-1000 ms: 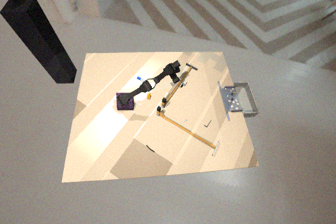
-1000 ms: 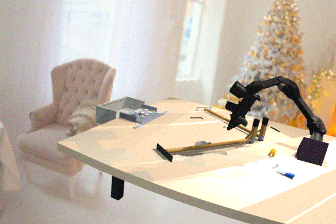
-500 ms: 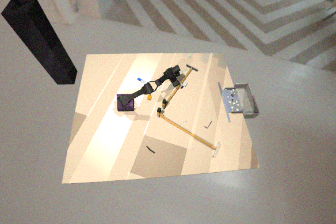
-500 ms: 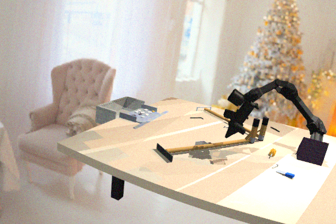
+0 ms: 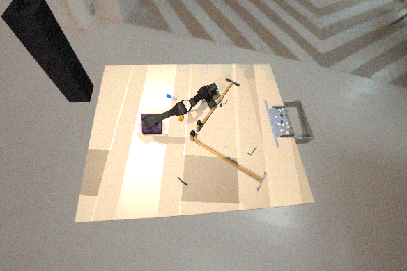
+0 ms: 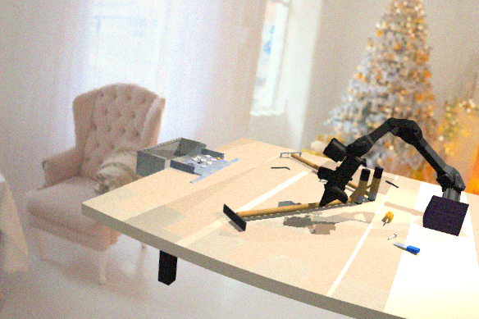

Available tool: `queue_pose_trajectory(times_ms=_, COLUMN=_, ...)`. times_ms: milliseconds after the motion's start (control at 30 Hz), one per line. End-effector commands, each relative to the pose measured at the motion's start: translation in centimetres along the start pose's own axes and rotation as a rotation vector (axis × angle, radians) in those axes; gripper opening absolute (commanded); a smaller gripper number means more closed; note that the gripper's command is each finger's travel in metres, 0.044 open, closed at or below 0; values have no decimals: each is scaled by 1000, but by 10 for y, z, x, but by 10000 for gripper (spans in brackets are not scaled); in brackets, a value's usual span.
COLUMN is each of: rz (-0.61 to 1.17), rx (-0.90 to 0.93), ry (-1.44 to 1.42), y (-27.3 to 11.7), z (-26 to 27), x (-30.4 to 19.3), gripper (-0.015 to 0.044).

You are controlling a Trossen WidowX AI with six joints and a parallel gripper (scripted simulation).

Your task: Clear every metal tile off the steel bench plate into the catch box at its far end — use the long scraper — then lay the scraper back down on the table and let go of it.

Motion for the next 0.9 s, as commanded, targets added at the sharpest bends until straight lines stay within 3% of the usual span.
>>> queue_pose_trajectory(times_ms=0, rz=8, rx=5, ry=-8, y=10, z=2, x=-8, gripper=0)
queue_pose_trajectory(times_ms=867, rz=9, rx=3, ry=-8, y=29, z=-10, x=-10, gripper=0)
Point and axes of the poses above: the point midway between the two fingers, 35 mm back from their tips, its own y axis out along the fingers, its own z axis across the jaws, x = y × z, the point moved 3 cm from there along -y, back along the fingers
